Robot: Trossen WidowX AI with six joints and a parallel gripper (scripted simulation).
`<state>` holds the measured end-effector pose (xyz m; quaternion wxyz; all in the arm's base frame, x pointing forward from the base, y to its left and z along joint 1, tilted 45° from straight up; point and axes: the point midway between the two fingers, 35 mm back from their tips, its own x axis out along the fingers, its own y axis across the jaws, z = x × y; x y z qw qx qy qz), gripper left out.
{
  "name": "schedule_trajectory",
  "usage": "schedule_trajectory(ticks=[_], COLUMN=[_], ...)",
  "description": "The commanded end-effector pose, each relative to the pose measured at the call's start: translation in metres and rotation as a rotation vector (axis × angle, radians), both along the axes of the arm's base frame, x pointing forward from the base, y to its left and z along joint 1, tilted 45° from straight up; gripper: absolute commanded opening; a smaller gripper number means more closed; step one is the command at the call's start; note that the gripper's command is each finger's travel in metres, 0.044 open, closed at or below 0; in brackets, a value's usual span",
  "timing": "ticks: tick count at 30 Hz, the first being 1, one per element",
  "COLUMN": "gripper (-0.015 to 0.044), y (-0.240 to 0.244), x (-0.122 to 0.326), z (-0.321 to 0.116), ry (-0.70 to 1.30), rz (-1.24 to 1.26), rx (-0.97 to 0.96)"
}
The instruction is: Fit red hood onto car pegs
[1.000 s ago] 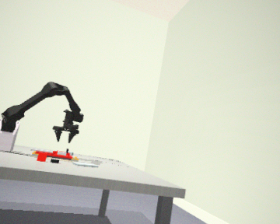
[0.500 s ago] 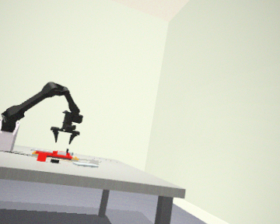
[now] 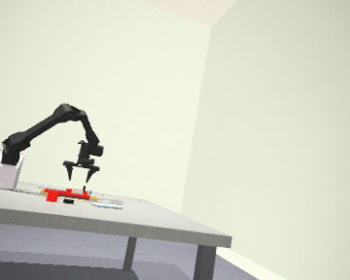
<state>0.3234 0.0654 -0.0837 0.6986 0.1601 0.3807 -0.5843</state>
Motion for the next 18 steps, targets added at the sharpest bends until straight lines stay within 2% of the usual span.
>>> schedule_trajectory(ticks=[1, 18], gripper=[0.044, 0.044], y=[-0.004, -0.016], x=[-0.001, -0.001], z=[-0.003, -0.015], ry=[0.005, 0.005], rz=[0.004, 0.004], rx=[-0.005, -0.006])
